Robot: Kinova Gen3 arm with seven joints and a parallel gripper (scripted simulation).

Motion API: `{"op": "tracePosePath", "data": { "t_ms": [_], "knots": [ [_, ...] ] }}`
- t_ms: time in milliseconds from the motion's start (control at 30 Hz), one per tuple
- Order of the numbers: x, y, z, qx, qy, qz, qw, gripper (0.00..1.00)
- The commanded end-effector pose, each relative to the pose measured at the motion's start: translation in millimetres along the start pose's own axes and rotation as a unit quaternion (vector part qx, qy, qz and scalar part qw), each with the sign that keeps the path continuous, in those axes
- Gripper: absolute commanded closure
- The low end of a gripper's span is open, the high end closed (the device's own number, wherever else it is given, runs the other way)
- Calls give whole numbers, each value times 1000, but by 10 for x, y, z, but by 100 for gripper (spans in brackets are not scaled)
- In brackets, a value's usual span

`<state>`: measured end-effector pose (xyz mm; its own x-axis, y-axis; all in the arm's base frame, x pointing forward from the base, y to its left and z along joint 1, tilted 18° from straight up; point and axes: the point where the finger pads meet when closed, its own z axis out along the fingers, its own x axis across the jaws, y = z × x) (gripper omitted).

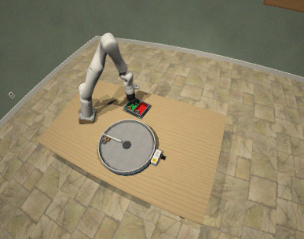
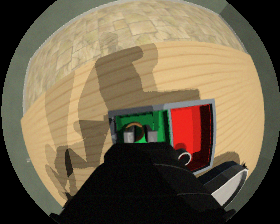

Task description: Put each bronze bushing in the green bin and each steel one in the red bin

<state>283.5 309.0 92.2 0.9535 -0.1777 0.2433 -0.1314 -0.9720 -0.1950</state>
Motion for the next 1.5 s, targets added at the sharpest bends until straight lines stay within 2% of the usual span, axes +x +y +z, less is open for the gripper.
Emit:
{"op": "tracePosePath", "data": {
  "t_ms": [0,1467],
  "knots": [
    [18,-6,-17,2,1,1,1000,58],
    [18,-6,-125,2,1,1,1000,58]
  ]
}}
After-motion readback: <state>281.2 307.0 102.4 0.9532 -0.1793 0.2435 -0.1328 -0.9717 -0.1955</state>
